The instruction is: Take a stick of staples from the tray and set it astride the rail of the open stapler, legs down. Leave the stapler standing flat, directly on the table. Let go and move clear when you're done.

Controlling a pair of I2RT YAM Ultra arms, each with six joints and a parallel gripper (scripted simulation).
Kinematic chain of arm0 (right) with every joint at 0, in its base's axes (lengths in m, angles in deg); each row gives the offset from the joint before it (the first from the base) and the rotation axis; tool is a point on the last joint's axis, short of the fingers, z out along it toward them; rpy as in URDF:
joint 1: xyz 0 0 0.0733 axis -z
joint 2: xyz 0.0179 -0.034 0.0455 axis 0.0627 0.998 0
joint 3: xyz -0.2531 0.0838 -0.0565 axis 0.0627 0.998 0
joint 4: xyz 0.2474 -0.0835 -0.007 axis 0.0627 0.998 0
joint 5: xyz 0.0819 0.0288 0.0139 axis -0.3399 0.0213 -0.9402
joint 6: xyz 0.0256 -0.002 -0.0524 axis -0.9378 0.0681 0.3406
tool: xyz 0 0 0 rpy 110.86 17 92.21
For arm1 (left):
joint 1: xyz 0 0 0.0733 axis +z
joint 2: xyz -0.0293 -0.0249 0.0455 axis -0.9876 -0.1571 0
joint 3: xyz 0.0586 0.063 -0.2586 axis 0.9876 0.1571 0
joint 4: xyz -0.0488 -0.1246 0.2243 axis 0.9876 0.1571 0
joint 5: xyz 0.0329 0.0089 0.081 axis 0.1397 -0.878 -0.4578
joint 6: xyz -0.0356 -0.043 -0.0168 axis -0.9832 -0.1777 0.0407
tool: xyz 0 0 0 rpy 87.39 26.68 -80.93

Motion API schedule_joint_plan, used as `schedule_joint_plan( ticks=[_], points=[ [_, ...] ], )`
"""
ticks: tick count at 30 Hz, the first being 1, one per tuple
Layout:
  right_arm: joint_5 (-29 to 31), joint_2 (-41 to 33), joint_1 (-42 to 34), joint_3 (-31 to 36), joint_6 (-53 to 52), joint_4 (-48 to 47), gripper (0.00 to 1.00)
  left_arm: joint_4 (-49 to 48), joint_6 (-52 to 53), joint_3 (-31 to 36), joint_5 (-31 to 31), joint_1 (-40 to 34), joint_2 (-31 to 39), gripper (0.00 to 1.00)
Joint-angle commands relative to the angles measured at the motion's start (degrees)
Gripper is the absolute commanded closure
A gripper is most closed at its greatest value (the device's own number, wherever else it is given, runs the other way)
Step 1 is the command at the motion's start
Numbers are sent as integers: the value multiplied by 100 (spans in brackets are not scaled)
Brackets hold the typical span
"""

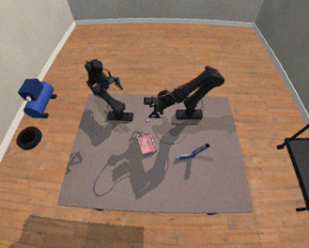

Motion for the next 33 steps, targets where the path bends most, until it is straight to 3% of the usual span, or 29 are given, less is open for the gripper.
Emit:
schedule_joint_plan(
  ticks=[1, 9, 26, 31, 33],
  points=[
    [7, 3, 35, -97, -5, 37, 0, 188, -667, -124, -866, -294, 160, 0],
    [7, 3, 35, -97, -5, 37, 0, 297, -1191, -245, -1571, -947, 191, 0],
    [7, 3, 35, -97, -5, 37, 0, 241, -1126, -206, -1537, -971, 118, 0],
    [7, 3, 35, -97, -5, 37, 0, 803, -1439, -429, -1489, -961, -135, 56],
    [7, 3, 35, -97, -5, 37, 0, 1008, -1561, -539, -1430, -944, -269, 56]
  ],
)
